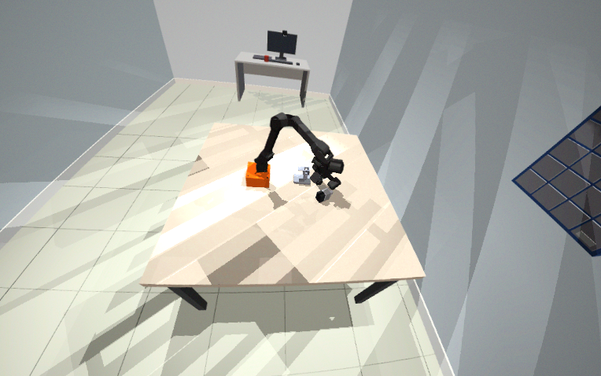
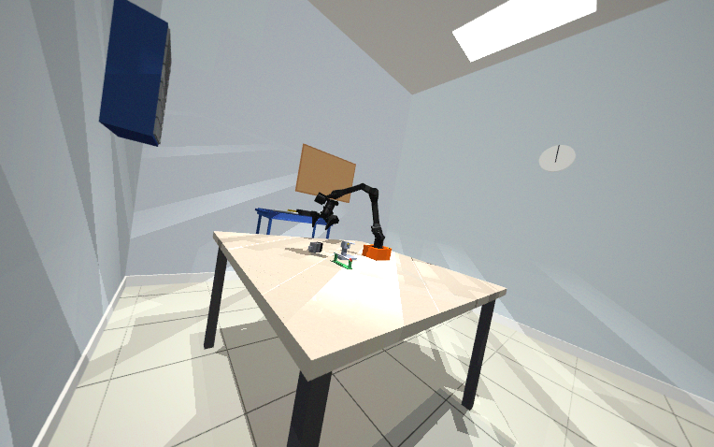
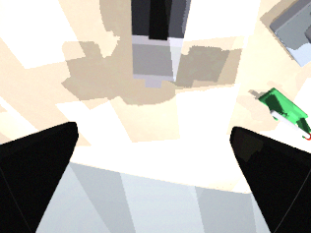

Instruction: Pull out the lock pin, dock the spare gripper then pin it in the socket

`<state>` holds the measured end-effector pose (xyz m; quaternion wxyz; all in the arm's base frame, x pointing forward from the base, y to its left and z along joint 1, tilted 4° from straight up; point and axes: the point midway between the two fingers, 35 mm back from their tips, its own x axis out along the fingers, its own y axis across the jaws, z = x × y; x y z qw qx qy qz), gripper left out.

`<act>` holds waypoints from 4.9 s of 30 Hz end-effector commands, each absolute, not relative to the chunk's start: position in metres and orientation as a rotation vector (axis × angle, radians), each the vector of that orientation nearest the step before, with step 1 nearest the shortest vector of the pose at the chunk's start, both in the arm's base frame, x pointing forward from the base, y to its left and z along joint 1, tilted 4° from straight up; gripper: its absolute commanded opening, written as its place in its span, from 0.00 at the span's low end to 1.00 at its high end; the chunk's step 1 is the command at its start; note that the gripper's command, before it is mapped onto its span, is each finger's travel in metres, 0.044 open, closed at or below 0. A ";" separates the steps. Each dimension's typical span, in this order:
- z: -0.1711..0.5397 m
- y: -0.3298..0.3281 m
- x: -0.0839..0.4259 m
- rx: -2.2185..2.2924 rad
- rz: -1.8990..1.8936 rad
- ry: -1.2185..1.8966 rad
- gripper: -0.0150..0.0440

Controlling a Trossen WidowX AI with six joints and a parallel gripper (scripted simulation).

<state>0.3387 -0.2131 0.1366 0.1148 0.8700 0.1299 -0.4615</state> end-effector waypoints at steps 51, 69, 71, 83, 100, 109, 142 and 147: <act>0.013 -0.218 0.349 2.571 -1.349 0.366 1.00; 0.007 -0.218 0.349 2.571 -1.349 0.366 0.54; 0.007 -0.218 0.349 2.571 -1.349 0.366 0.52; 0.033 -0.220 0.349 2.571 -1.349 0.365 0.25; 0.127 -0.213 0.338 2.571 -1.349 0.365 0.25; 0.127 -0.213 0.338 2.571 -1.349 0.365 0.25; 0.146 -0.161 0.329 2.050 -1.052 0.520 0.25; 0.151 -0.150 0.325 1.923 -0.979 0.542 0.25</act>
